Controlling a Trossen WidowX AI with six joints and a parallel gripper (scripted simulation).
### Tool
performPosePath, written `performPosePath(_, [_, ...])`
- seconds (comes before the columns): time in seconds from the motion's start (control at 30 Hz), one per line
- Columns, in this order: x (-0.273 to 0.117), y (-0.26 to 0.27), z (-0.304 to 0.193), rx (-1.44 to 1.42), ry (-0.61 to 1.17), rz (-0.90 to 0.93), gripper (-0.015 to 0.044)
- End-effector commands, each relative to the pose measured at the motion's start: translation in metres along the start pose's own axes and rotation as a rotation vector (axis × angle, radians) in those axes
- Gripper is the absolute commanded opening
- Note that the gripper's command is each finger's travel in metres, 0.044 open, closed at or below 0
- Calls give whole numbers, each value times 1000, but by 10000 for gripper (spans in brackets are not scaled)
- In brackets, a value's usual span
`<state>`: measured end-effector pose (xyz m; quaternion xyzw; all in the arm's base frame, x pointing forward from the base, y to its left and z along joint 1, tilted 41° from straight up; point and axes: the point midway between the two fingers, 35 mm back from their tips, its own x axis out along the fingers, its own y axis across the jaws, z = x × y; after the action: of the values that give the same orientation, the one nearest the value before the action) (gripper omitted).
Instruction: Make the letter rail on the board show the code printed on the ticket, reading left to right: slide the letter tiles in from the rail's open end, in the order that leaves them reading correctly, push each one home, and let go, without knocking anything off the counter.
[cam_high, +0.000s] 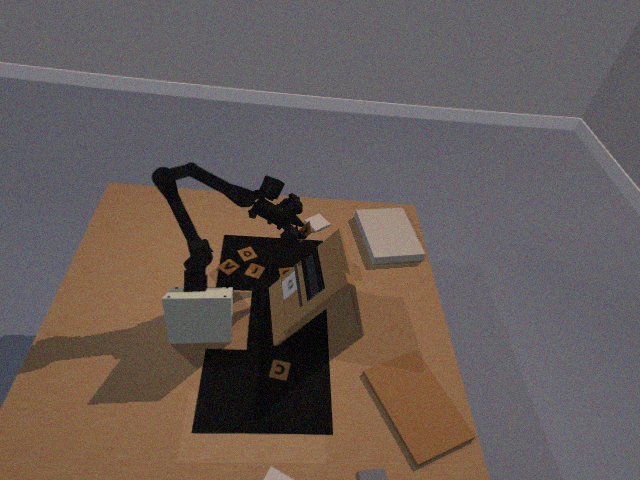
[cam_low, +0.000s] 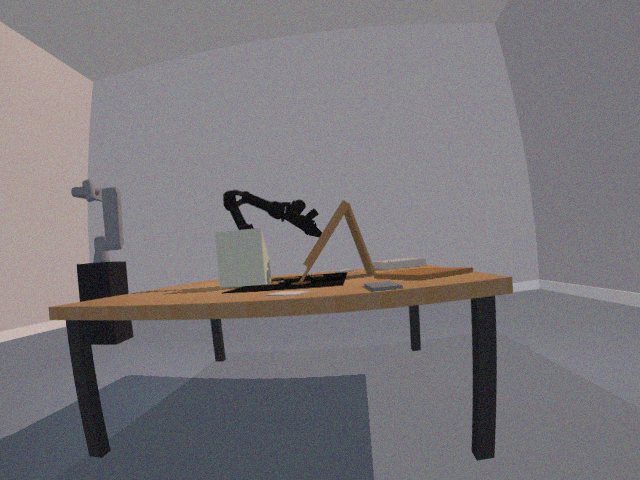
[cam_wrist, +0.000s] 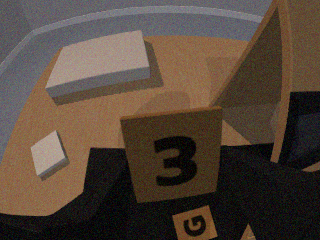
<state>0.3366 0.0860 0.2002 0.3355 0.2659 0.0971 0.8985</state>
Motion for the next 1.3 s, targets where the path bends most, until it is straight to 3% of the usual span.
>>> performPosePath(0.0, [2,0,0,6,-2,-4,0])
performPosePath(1.27, [2,-17,-3,6,-1,-5,0])
